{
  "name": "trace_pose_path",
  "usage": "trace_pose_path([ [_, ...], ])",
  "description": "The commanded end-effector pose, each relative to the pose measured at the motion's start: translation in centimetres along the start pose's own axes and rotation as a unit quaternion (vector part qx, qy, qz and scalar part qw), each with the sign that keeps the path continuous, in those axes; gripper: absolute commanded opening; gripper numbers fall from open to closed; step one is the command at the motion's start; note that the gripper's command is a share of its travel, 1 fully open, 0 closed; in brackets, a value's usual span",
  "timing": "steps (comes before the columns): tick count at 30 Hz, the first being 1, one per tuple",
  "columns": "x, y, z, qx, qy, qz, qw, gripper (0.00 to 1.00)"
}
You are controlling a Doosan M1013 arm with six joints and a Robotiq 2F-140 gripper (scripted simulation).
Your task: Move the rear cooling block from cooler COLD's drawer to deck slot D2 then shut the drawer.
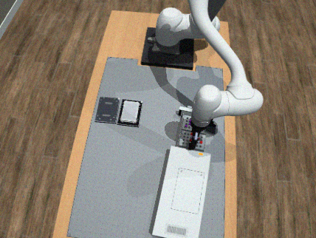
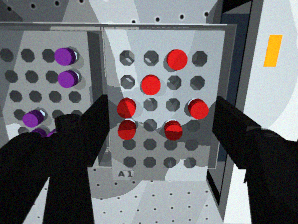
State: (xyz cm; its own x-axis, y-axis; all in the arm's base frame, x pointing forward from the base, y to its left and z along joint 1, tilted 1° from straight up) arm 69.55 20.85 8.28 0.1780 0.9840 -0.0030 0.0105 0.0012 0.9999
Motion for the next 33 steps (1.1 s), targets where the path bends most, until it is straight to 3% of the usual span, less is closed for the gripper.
trace_pose_path([
  [1, 0.0, 0.6, 0.1, -0.001, 0.0, 0.001, 1.0, 0.1],
  [33, 0.0, 4.3, 0.0, -0.001, 0.0, 0.001, 1.0, 0.1],
])
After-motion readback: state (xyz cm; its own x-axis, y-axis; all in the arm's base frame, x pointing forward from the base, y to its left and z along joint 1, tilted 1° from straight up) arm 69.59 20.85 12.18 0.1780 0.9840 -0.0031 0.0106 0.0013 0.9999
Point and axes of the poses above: the point where the finger pads meet when closed, its own y axis back along the fingers, its own z axis across the jaws, x = y × z, the point moved 2 cm from there along y, back along the fingers, and after that the axes turned 6 degrees about -y, right-handed, at the moved point
